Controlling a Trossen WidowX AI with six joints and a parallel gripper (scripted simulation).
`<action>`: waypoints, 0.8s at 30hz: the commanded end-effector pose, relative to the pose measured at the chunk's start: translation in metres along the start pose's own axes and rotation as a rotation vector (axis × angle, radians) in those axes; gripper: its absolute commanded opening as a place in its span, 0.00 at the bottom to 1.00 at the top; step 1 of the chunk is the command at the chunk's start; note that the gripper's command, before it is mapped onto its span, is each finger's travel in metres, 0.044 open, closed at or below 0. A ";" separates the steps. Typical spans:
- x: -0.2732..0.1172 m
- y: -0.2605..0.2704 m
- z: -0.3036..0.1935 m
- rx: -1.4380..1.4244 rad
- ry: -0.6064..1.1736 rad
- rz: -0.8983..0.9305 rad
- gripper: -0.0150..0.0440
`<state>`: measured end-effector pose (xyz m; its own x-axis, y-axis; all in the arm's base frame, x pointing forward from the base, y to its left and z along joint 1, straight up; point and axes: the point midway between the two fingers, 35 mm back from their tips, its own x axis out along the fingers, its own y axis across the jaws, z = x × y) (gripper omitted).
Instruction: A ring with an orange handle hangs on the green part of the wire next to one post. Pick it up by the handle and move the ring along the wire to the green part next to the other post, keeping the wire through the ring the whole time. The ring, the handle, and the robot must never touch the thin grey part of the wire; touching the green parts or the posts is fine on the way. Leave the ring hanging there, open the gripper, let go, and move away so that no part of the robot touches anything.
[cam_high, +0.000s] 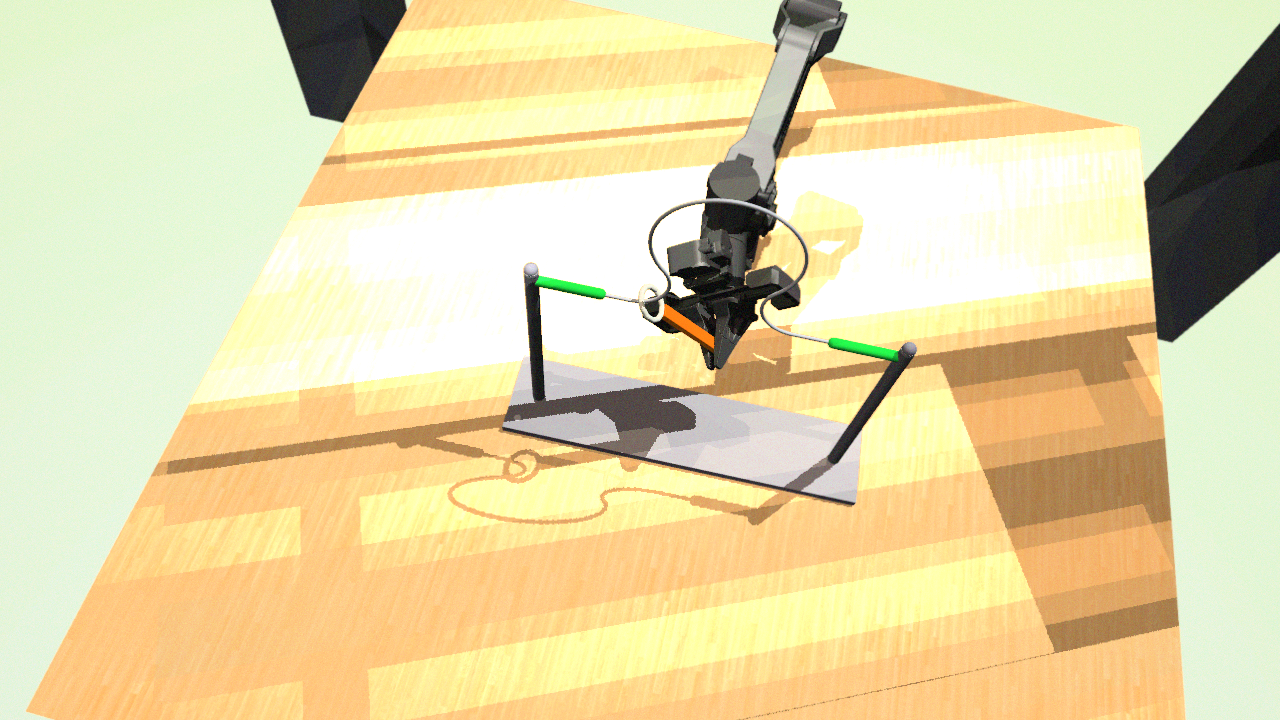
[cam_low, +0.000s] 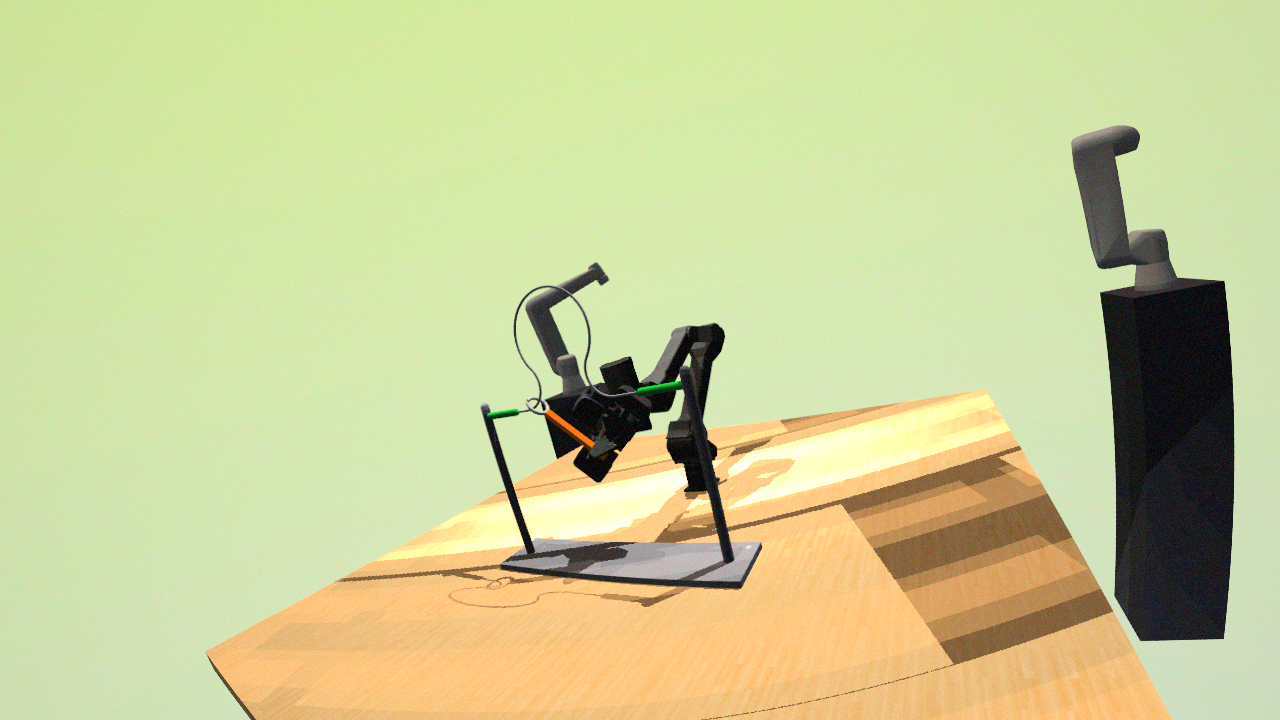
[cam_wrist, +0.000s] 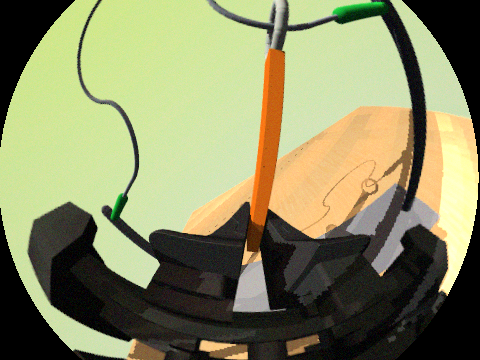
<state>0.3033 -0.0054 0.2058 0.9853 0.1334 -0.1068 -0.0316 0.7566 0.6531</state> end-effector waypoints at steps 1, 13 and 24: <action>-0.009 0.018 0.004 0.088 0.057 0.022 0.00; -0.028 0.049 0.013 0.291 0.204 0.078 0.00; -0.043 0.070 0.026 0.449 0.323 0.146 0.00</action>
<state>0.2680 0.0227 0.2628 0.8933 0.4113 -0.1814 -0.0170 0.4341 0.9007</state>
